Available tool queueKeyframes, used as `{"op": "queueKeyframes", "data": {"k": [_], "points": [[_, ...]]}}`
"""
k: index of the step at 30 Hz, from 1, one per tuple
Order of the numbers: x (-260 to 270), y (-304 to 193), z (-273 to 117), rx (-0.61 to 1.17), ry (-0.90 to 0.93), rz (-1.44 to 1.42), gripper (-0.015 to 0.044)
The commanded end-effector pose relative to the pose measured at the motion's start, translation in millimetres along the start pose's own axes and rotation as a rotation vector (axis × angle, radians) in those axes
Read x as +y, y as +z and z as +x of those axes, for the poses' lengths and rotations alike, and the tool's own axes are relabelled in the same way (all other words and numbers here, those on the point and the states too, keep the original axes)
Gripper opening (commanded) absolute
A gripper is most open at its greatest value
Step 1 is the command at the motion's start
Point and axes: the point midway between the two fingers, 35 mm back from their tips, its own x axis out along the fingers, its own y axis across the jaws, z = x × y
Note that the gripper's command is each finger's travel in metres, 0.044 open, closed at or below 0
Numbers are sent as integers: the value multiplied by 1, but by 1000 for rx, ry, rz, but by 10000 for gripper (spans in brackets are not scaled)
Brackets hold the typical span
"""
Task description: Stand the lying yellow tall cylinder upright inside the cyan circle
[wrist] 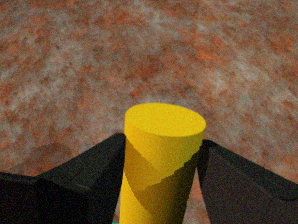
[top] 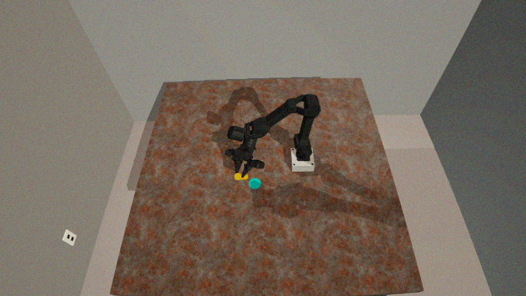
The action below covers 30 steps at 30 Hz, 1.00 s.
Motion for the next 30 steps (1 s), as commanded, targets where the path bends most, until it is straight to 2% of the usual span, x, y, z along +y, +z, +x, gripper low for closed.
{"op": "queueKeyframes", "data": {"k": [1,30], "points": [[-1,1,-2,-32,3,2,105],[-1,-2,-13,-212,25,-17,105]]}}
